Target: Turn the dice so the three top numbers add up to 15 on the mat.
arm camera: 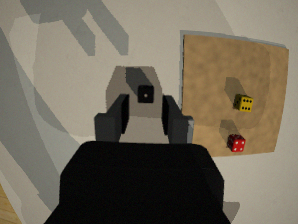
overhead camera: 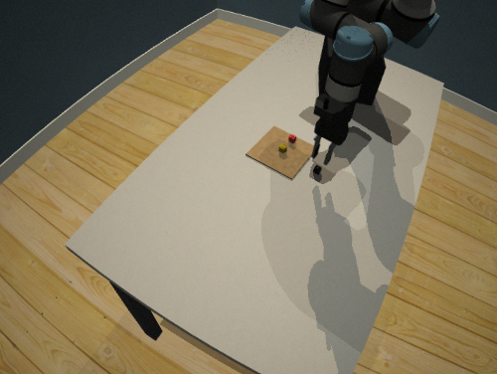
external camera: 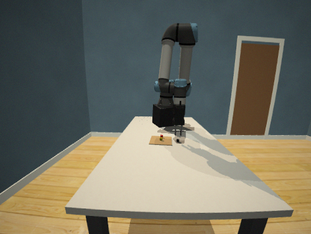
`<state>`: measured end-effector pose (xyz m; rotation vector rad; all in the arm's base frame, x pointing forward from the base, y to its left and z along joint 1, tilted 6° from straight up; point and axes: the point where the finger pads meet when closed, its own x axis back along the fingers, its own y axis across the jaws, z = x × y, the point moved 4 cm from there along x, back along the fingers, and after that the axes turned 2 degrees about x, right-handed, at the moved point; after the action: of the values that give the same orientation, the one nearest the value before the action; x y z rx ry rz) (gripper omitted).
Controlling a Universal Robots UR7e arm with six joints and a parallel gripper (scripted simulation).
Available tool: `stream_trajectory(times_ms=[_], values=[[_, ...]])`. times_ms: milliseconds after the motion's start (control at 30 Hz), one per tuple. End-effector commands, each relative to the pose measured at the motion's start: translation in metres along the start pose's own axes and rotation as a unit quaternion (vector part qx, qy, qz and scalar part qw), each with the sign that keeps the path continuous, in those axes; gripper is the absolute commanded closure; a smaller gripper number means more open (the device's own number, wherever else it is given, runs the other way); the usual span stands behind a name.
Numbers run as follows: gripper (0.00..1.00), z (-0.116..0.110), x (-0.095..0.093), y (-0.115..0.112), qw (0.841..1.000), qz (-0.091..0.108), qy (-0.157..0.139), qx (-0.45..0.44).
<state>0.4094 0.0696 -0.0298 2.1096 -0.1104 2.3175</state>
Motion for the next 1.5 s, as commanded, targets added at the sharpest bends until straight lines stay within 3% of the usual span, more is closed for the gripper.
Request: stream_trajectory(times_ms=[0, 467, 1467], values=[[0.36, 0.0, -0.007, -0.001, 1.0, -0.001, 0.002, 0.001], [0.36, 0.0, -0.02, -0.001, 1.0, -0.001, 0.002, 0.001], [0.36, 0.0, -0.021, -0.001, 1.0, -0.001, 0.002, 0.001]])
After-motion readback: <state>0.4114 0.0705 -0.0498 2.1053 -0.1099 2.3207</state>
